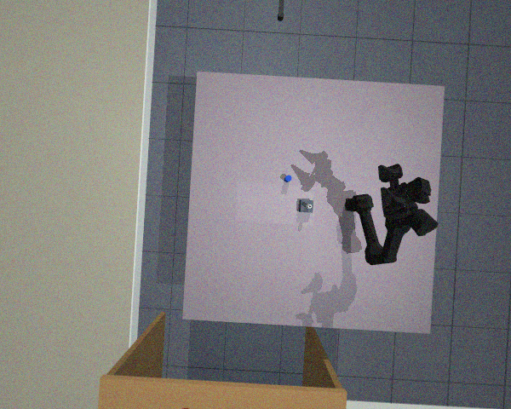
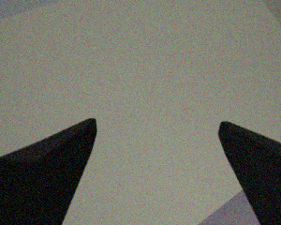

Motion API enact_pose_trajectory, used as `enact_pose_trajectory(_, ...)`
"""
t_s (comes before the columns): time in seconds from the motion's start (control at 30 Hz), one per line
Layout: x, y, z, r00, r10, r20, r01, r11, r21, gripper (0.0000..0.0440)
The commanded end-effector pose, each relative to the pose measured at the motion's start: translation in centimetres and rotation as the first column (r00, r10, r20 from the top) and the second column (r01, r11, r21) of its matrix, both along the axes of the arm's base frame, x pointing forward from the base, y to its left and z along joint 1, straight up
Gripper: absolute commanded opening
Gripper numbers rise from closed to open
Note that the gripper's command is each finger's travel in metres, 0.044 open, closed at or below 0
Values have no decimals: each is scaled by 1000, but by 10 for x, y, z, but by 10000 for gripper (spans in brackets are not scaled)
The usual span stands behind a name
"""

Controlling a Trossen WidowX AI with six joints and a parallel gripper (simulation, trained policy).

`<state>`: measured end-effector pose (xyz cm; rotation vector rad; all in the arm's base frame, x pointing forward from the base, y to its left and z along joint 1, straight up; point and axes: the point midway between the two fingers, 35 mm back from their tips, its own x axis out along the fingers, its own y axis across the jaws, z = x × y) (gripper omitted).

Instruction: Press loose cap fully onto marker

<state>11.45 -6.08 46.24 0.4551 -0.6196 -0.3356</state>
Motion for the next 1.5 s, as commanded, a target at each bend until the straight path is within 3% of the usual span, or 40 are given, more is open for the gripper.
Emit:
enact_pose_trajectory(0.0,1,-1,-2,1000,3,-7,-3,1000,10,376)
enact_pose_trajectory(0.2,7,-8,-11,998,29,-50,-25,997,75,230)
enact_pose_trajectory(0.27,9,-10,-14,997,40,-67,-33,995,96,214)
enact_pose_trajectory(1.47,45,-31,-65,891,286,-354,-139,912,387,307)
